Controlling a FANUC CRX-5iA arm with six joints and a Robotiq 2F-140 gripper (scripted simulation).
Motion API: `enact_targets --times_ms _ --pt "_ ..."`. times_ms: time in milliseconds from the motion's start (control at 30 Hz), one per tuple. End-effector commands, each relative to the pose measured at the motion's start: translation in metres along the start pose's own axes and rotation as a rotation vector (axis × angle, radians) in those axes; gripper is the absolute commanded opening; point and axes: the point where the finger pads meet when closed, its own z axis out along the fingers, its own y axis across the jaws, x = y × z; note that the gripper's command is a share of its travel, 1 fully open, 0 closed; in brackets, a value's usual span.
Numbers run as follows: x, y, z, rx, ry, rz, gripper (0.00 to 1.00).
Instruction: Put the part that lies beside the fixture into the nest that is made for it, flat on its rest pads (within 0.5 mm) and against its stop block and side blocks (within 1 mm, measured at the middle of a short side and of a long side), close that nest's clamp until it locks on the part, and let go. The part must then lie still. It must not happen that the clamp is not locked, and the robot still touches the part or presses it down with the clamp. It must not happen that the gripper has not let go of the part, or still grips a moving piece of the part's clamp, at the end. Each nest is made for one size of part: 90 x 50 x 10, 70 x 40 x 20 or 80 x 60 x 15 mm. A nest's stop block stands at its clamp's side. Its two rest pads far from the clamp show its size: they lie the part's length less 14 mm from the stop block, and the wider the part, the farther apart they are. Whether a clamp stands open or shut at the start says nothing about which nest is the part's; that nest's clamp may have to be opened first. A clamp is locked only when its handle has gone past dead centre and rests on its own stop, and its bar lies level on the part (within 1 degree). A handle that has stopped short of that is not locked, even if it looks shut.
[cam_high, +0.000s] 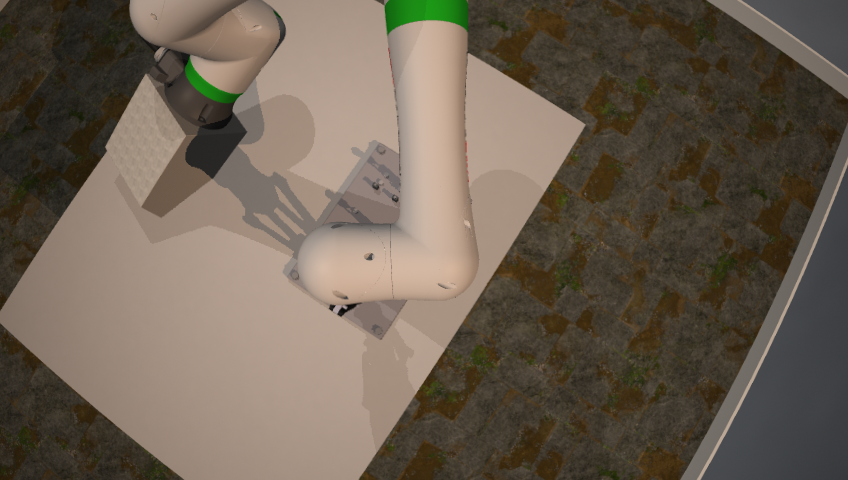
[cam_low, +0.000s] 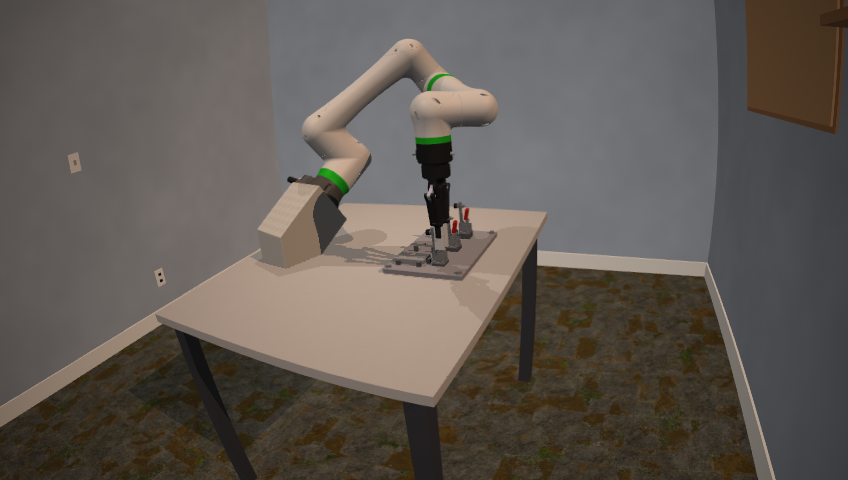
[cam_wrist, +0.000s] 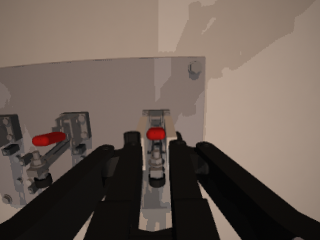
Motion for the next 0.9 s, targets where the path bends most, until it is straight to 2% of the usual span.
enact_targets --times_ms 0,867 --pt "0.001 0.0 0.0 0.0 0.001 0.0 0.0" --pt "0.012 0.0 0.0 0.0 0.001 0.0 0.0"
